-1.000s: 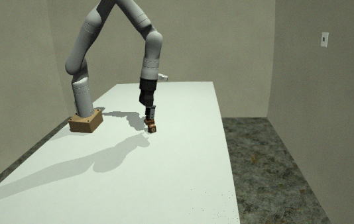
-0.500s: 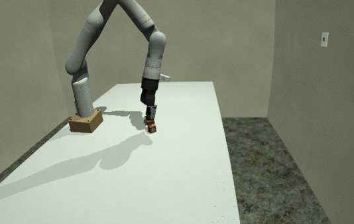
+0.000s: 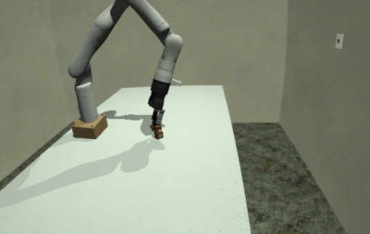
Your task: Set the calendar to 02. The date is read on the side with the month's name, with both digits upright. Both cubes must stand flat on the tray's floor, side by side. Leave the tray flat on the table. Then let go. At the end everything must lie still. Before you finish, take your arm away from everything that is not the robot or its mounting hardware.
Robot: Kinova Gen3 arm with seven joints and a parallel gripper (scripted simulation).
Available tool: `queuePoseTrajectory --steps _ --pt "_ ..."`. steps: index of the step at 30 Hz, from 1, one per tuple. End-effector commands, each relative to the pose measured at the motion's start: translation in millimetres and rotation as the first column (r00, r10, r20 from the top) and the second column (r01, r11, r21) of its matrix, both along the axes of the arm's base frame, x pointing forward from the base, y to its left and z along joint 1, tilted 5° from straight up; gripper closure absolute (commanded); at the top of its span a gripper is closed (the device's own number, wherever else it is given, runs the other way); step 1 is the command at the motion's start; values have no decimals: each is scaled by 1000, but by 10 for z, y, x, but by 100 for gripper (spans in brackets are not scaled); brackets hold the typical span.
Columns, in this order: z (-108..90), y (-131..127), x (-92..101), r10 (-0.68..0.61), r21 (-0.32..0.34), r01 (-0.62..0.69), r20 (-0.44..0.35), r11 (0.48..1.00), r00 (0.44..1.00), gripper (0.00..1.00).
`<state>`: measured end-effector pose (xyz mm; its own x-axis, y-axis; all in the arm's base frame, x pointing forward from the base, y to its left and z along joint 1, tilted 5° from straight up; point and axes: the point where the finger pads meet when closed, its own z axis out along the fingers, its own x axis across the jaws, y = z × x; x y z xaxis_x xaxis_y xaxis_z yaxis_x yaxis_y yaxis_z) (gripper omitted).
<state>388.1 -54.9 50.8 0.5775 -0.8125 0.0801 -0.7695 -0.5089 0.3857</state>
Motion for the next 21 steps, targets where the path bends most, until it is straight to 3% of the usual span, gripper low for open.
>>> queuePoseTrajectory --steps 1,8,21 --pt "-47 40 36 7 -20 -8 -31 1000 999 10" --pt "-36 45 42 -2 -68 -4 -87 998 996 10" --pt "-33 47 44 -5 -81 -4 -102 997 995 10"
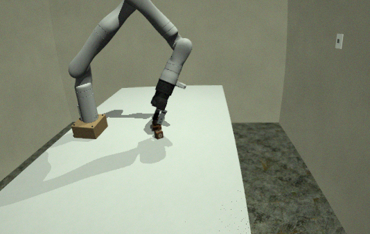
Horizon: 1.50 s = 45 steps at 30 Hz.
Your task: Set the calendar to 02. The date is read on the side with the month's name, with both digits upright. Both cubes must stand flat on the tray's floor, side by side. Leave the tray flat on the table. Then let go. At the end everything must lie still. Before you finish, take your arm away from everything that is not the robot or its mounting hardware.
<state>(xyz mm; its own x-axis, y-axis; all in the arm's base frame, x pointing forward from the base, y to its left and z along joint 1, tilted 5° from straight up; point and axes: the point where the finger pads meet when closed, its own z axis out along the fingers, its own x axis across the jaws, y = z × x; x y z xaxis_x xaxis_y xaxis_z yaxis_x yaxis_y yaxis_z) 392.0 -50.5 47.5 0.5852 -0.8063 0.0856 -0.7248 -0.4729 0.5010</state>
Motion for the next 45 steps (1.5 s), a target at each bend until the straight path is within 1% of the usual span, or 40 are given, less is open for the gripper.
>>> queuePoseTrajectory --steps 1,8,21,30,45 --pt "-1 1 6 0 -3 0 -4 1000 1000 10" --pt "-8 -1 10 -3 -23 2 -34 1000 999 10" --pt "-20 7 23 -28 -126 7 -172 992 985 10" --pt "-18 14 25 -37 -152 6 -204 988 978 10" --pt "-18 15 25 -37 -153 6 -205 988 978 10"
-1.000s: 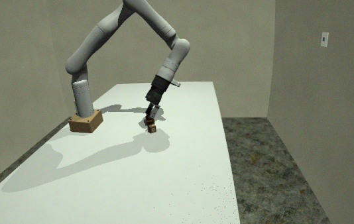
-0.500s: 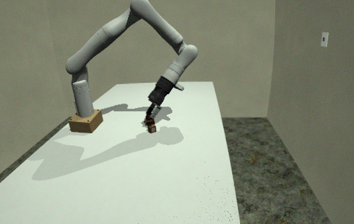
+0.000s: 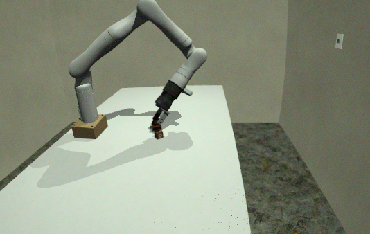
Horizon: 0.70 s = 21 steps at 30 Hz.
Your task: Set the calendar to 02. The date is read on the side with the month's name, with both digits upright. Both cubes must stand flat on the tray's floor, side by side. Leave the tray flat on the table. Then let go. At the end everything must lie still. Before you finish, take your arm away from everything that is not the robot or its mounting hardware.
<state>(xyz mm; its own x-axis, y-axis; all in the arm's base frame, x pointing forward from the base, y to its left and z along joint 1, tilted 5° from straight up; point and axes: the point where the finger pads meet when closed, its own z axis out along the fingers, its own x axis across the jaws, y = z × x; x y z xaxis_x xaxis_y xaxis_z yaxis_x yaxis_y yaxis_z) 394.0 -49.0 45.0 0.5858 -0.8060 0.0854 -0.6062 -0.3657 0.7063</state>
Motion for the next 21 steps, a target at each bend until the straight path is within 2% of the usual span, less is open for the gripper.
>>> queuePoseTrajectory --steps 1,12,21 --pt "7 1 4 0 0 0 2 1000 1000 10" --pt "-18 -1 6 0 0 0 2 1000 1000 10" --pt "-112 -8 10 0 0 0 2 1000 1000 10"
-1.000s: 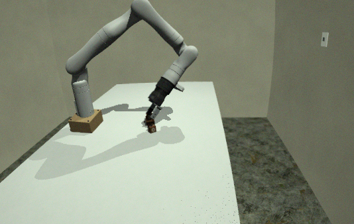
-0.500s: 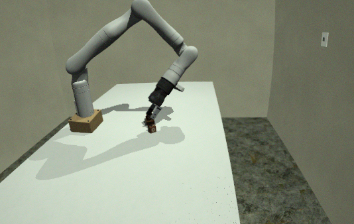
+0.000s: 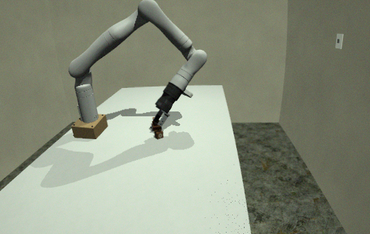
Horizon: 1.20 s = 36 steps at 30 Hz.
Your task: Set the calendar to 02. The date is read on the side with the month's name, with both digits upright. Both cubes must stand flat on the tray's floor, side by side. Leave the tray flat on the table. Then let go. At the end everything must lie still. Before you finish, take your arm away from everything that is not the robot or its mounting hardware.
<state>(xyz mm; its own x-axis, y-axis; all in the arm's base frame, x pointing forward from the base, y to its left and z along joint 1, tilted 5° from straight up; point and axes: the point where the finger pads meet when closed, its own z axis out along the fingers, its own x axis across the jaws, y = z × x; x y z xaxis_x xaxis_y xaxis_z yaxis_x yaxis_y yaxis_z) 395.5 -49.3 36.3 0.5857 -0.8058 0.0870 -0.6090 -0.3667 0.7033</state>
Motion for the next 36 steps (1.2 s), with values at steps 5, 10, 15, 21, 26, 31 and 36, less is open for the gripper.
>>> queuePoseTrajectory --steps 5,10,15,21,26,31,36 --pt "-107 -11 -1 0 -1 0 -3 1000 1000 10" --pt "-162 -15 2 0 -1 0 -3 1000 1000 10" --pt "-261 -22 7 0 -1 0 -3 1000 1000 10" --pt "-376 -30 13 0 -1 0 -3 1000 1000 10" --pt "-429 -33 15 0 -1 0 -3 1000 1000 10" --pt "-503 -39 19 0 -1 0 -3 1000 1000 10" --pt "-557 -43 22 0 -1 0 -3 1000 1000 10"
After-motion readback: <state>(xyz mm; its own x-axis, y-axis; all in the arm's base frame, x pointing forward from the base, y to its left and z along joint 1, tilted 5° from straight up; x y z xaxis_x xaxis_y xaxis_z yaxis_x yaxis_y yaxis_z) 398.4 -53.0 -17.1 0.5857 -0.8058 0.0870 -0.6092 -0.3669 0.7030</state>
